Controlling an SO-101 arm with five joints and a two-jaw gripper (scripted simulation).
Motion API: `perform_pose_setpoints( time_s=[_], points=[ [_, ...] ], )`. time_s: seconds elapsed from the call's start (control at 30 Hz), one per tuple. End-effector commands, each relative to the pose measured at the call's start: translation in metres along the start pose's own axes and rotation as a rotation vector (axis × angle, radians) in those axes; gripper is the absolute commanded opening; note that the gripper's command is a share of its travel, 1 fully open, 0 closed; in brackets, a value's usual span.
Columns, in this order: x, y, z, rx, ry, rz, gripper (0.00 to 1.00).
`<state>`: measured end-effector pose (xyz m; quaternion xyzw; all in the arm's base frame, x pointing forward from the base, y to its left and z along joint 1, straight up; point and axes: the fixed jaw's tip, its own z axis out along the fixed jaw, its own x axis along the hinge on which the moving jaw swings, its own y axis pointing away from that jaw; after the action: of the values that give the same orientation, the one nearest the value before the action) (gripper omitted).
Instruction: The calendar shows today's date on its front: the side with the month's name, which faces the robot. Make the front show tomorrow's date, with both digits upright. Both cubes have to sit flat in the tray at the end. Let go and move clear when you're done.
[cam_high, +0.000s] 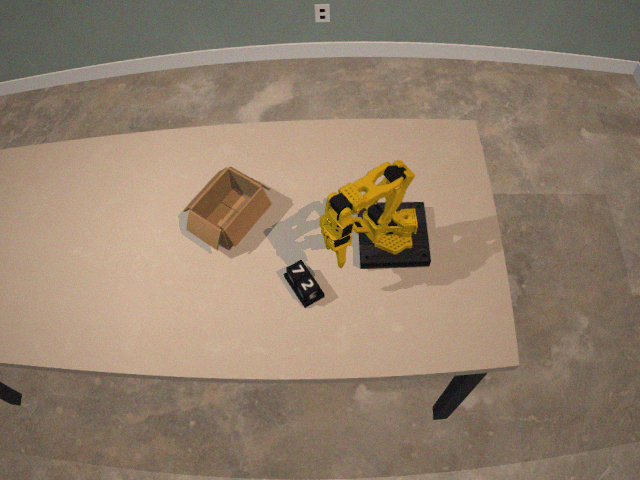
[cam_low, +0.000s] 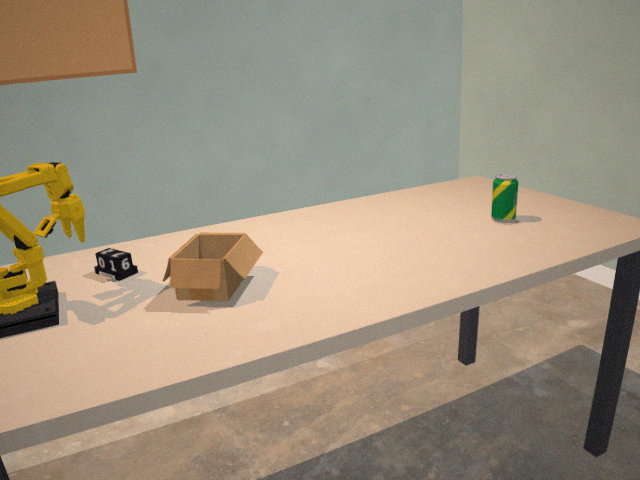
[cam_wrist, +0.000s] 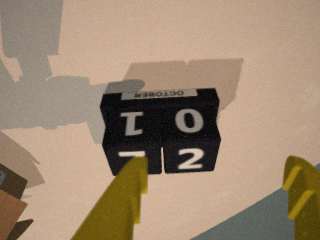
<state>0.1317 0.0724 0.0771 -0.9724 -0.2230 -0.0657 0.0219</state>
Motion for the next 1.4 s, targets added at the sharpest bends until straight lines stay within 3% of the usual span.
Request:
perform_pose_setpoints(
  time_s=[0.0, 1.07, 1.2, 1.37],
  points=[
    [-0.005, -0.001, 0.001, 0.001, -0.020, -0.017, 0.30],
    [-0.005, -0.001, 0.001, 0.001, -0.016, -0.017, 0.30],
    [-0.002, -0.001, -0.003, 0.005, 0.023, -0.017, 0.30],
    [0.003, -0.002, -0.016, 0.017, 0.138, -0.017, 0.32]
  ],
)
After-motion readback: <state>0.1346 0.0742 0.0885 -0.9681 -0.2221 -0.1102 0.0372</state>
